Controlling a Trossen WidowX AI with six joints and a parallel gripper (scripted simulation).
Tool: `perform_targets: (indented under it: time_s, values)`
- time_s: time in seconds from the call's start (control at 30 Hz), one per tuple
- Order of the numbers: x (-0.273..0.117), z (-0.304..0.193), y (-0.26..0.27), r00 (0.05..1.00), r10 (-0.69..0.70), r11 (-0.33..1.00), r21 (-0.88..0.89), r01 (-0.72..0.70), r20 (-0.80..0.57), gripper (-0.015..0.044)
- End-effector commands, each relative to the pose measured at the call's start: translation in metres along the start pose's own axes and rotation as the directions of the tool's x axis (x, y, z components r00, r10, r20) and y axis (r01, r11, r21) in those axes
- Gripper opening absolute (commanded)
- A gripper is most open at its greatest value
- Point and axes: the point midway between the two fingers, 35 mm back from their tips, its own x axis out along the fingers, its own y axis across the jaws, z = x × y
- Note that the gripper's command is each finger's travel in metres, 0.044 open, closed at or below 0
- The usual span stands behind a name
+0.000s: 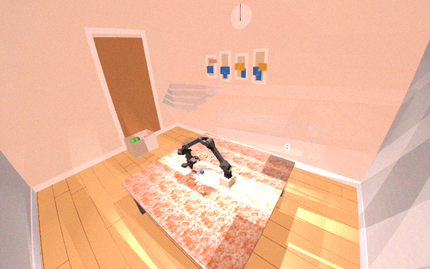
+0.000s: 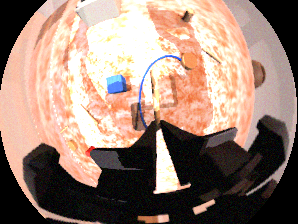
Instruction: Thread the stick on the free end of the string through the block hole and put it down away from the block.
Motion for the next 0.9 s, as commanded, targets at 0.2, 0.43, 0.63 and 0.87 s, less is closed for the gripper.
perform_targets:
  time_s: [0.2,0.43,0.63,0.87]
  values:
    - [0.001,-0.015,0.002,1.000,0.005,1.000,-0.004,-0.005,-0.021,0.0000]
    - [-0.001,-0.023,0.004,0.999,0.005,1.000,-0.005,-0.005,-0.036,0.0000]
    - [-0.002,-0.031,0.005,0.999,0.004,1.000,-0.005,-0.004,-0.050,0.0000]
    - [-0.003,-0.039,0.006,0.998,0.005,1.000,-0.007,-0.005,-0.065,0.0000]
